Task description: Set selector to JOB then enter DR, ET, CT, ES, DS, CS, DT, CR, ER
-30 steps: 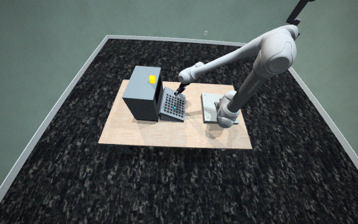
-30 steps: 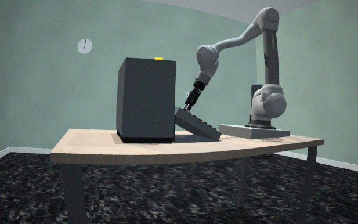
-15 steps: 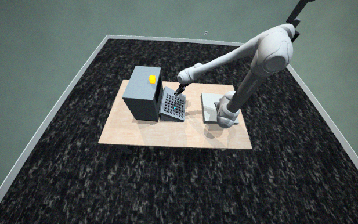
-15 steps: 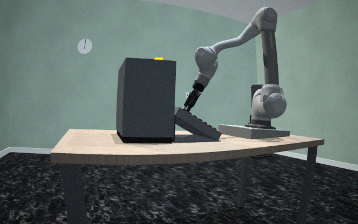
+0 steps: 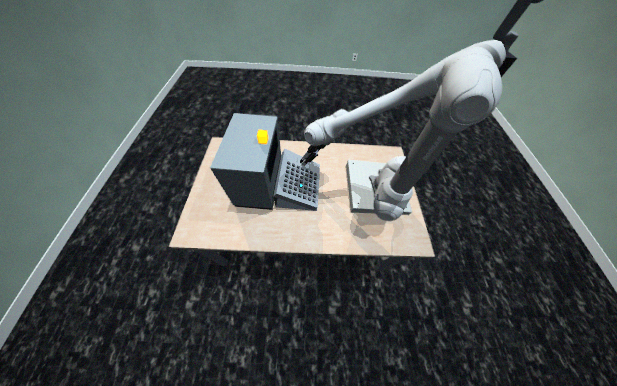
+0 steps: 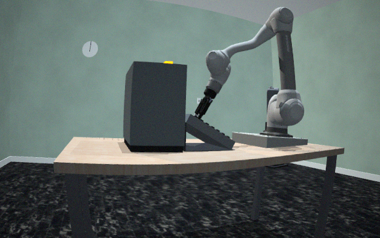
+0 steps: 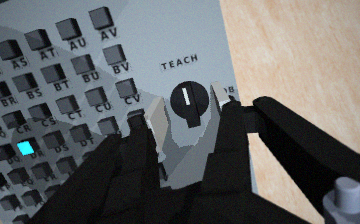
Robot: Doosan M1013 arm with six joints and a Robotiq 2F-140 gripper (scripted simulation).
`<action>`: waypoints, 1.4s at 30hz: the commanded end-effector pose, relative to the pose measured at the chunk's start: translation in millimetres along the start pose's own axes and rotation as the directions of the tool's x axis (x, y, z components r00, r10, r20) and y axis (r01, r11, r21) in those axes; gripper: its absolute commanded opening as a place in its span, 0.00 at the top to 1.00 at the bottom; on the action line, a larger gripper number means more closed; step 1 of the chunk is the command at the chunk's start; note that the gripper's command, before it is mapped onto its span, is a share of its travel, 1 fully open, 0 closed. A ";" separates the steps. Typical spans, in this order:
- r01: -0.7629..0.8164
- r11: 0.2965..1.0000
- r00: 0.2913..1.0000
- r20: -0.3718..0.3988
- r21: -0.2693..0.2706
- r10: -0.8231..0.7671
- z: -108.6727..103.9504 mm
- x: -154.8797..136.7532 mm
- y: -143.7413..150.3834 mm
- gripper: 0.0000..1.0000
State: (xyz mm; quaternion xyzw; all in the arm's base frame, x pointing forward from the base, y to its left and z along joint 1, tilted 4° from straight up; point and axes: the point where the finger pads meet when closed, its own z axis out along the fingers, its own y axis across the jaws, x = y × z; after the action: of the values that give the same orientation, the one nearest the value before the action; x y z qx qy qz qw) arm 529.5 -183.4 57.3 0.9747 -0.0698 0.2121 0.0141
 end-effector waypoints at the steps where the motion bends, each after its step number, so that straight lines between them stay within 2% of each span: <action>1: 0.000 1.000 1.000 0.000 0.000 0.000 0.2 0.0 -0.1 0.67; 38: 0.000 1.000 1.000 0.000 0.000 0.000 0.2 0.0 -0.1 0.67; 39: 0.000 1.000 1.000 0.000 0.000 0.000 0.2 0.0 -0.1 1.00; 42: 0.000 1.000 1.000 0.000 0.000 0.000 0.2 0.0 -0.1 1.00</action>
State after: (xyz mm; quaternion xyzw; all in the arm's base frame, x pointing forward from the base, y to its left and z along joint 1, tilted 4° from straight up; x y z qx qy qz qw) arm 529.6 -183.4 57.0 0.9747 -0.0698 0.2120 0.0140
